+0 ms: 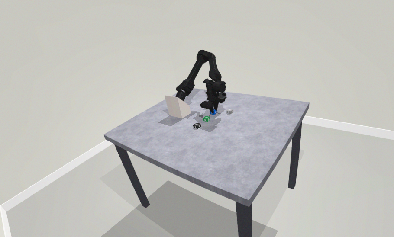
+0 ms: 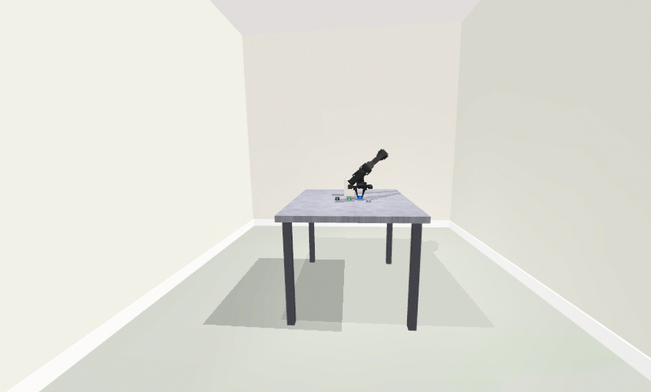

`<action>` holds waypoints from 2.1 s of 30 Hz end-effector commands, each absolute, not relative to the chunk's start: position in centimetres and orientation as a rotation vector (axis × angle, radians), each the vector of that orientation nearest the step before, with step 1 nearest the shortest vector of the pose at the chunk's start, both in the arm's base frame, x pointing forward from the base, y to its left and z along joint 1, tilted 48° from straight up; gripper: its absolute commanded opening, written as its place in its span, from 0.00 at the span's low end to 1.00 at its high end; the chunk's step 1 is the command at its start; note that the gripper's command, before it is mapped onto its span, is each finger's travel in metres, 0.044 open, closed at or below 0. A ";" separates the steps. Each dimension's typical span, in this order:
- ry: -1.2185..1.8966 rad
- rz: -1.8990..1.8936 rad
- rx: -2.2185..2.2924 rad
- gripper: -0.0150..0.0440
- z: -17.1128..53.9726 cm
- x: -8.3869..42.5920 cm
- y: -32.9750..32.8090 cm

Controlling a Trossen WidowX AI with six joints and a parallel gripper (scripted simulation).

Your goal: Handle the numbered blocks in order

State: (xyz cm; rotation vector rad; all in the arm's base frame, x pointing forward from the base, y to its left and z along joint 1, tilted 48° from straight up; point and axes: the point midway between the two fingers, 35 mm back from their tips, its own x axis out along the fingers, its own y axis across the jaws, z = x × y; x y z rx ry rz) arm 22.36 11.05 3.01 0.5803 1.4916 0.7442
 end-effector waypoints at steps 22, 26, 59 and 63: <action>1.481 0.747 0.574 0.46 3.2 22.7 11.1; 1.481 0.747 0.574 0.46 2.9 22.6 11.4; 1.481 0.746 0.573 0.93 4.8 22.8 9.2; 1.481 0.746 0.573 0.93 5.0 22.8 9.0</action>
